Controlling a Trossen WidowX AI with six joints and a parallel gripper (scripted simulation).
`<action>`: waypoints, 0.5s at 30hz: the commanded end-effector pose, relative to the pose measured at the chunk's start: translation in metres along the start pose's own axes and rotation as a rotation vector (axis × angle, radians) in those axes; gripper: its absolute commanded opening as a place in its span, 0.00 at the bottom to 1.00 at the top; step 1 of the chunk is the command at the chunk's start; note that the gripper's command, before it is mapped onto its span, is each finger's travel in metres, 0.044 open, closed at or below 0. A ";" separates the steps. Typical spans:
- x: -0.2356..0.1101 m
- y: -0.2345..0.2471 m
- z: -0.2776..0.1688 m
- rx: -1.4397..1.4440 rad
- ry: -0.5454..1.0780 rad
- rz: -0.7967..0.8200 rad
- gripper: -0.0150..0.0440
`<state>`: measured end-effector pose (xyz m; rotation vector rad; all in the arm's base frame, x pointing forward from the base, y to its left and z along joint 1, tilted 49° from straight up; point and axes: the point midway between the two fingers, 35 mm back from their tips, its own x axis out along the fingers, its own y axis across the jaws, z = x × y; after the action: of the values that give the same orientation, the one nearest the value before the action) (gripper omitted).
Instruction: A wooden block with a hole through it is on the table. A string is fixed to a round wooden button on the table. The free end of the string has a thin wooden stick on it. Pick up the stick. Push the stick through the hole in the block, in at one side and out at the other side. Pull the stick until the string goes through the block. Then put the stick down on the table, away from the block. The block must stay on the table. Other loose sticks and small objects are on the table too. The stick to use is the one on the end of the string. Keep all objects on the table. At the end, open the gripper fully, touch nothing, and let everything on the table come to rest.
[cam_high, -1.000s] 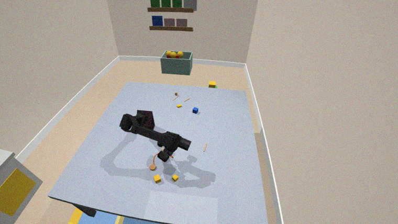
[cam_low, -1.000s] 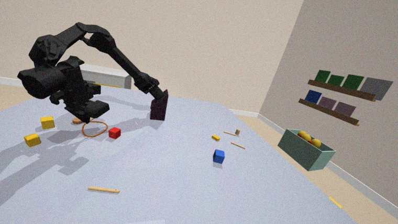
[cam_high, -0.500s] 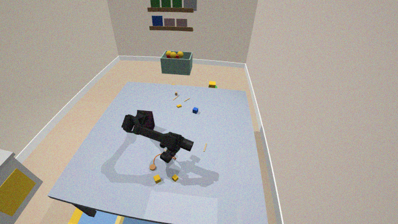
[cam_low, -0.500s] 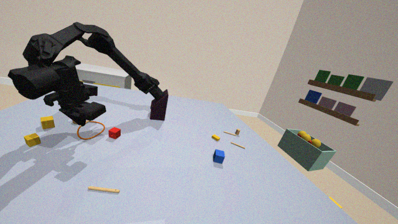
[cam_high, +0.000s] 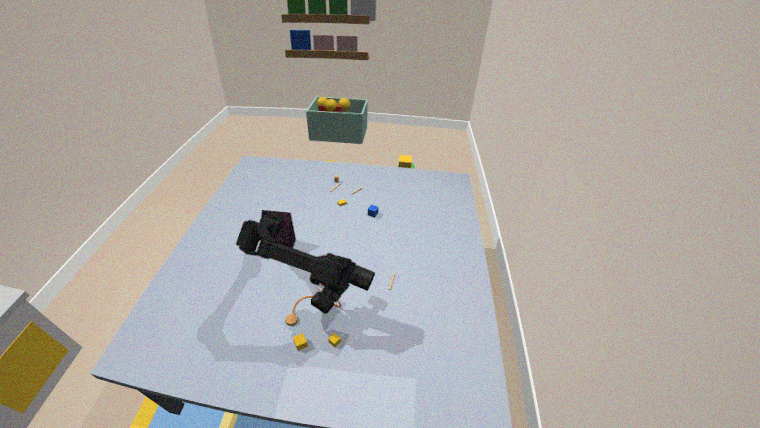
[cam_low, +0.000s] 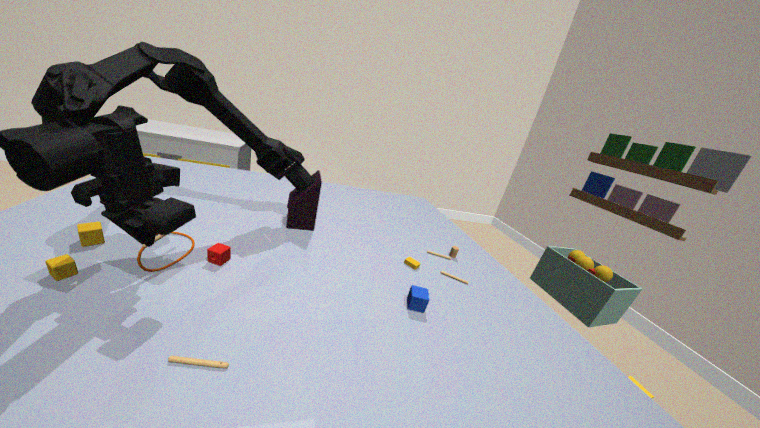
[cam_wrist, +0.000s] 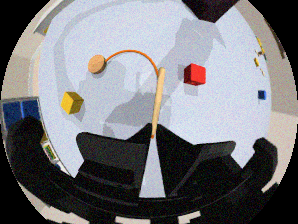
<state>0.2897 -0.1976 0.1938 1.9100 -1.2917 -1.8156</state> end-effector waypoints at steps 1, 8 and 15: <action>0.000 -0.002 -0.007 -0.007 0.008 0.004 0.25; -0.001 -0.004 -0.016 -0.008 0.021 0.004 0.25; -0.003 -0.006 -0.024 -0.009 0.035 0.004 0.25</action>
<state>0.3078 -0.2005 0.1979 1.9295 -1.2795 -1.7819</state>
